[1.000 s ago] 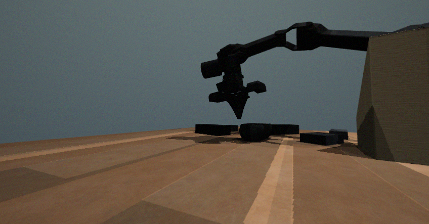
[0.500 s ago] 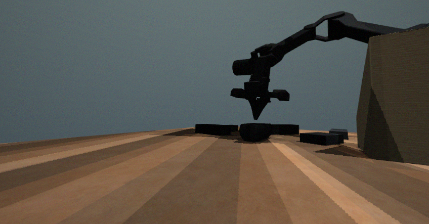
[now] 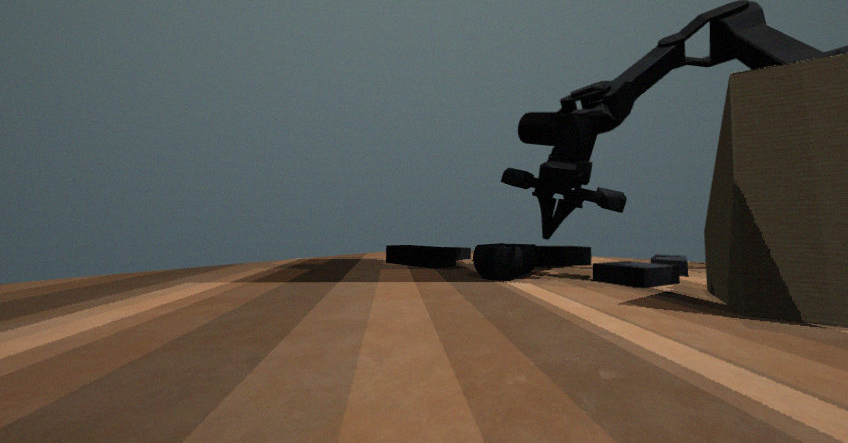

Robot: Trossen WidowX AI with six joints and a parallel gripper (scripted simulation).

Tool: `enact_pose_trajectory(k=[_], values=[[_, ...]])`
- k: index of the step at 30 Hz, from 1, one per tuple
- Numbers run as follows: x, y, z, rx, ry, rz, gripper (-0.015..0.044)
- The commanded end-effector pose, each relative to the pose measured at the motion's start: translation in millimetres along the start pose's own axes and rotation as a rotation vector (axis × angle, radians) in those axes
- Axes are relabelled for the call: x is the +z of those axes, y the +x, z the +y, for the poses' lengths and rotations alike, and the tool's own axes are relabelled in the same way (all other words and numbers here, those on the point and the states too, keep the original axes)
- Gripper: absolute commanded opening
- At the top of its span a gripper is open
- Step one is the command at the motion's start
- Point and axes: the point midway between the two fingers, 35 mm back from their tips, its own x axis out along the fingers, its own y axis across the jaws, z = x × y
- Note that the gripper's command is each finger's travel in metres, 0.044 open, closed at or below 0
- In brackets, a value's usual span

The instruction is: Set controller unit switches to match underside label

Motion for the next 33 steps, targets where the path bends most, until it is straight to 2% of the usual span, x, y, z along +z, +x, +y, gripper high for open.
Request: enact_pose_trajectory(k=[1, 3, 20, 33], values=[[0, 0, 2, -0.007, -0.003, -0.001, 0.0], [0, 0, 0, -0.002, 0.0, 0.001, 0.0], [-11, -16, -65, 0.282, 0.027, -0.174, 0.044], [-11, -5, -63, 0.286, 0.028, -0.175, 0.044]])
